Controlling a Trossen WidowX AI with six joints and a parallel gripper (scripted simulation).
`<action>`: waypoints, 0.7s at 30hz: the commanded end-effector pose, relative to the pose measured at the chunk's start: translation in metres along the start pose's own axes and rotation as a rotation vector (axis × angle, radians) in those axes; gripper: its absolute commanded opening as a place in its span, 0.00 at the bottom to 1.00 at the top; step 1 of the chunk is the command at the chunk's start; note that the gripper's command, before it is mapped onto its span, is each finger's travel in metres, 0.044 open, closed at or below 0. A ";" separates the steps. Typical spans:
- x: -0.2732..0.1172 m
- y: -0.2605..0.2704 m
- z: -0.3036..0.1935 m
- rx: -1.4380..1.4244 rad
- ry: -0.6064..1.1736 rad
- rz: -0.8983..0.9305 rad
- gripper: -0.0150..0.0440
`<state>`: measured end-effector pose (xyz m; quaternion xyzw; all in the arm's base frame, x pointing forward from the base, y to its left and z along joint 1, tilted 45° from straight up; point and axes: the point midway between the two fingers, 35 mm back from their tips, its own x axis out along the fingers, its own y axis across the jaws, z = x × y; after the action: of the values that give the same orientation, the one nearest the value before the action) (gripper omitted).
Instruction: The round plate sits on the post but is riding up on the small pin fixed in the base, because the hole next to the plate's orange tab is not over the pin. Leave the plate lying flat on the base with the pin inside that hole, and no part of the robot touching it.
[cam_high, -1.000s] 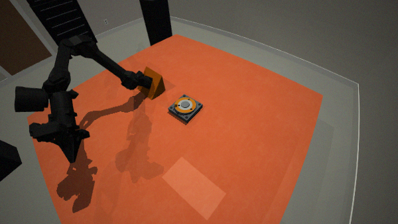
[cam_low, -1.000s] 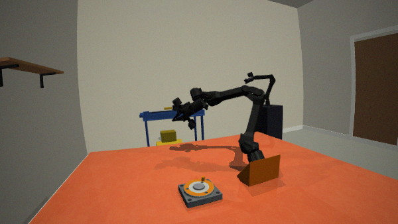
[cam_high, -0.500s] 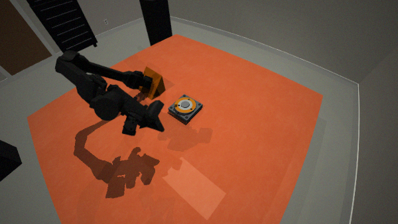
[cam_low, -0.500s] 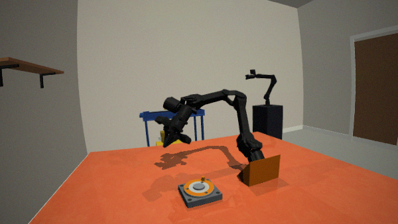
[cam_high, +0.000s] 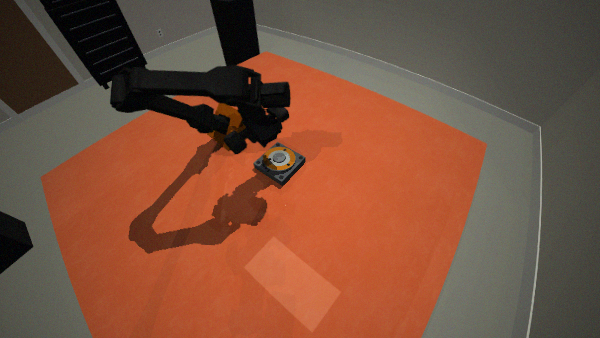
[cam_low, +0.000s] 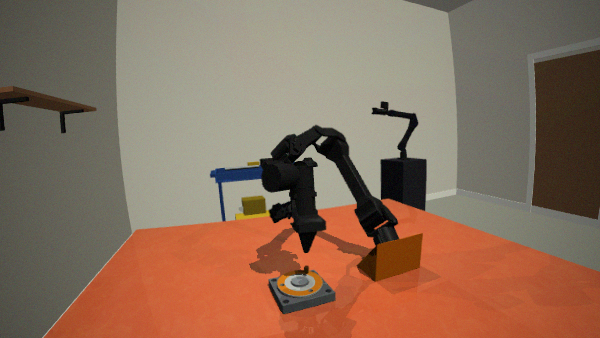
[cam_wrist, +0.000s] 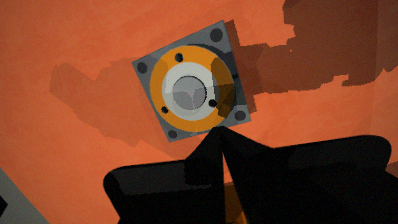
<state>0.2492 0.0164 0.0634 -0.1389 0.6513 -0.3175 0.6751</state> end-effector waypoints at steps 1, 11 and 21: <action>0.001 0.003 -0.015 -0.141 0.017 -0.120 0.25; 0.012 0.003 -0.016 -0.141 0.017 -0.119 0.25; 0.049 -0.001 -0.018 -0.140 0.016 -0.121 0.25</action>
<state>0.2314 -0.0049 0.0292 -0.2196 0.6678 -0.3128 0.6387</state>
